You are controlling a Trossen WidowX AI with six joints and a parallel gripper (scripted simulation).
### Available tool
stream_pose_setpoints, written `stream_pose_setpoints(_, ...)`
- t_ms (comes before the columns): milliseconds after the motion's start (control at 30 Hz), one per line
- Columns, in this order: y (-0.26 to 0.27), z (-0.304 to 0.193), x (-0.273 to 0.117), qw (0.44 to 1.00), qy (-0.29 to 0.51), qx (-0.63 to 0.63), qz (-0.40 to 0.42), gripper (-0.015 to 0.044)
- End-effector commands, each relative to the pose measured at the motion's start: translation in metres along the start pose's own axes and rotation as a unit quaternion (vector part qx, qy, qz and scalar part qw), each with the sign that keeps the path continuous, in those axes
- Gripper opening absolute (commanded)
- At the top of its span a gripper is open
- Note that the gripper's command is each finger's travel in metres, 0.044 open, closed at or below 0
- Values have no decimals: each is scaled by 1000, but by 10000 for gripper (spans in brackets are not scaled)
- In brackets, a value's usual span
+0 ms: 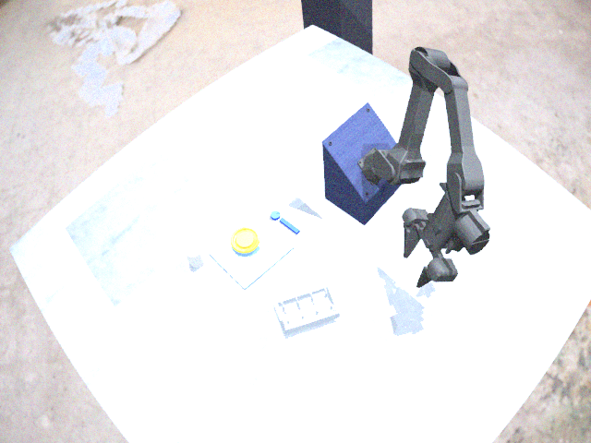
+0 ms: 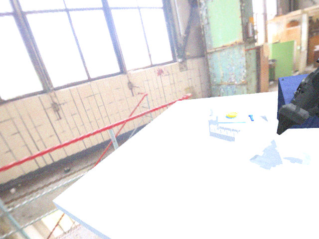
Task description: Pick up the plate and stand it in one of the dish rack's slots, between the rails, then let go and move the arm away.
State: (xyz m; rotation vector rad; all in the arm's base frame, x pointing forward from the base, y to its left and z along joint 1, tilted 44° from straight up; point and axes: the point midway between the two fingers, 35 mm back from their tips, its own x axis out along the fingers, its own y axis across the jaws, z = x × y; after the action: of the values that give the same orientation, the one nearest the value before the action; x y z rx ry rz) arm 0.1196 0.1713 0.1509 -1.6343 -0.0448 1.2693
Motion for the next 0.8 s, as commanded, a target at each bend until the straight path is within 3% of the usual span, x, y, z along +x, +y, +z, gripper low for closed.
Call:
stream_pose_setpoints(0, -4, -11, 5, 999, 17, 40, 29, 400)
stream_pose_setpoints(400, -15, -53, 20, 974, 72, 186, 109, 400)
stream_pose_setpoints(767, -15, -103, 34, 918, 117, 342, 166, 400)
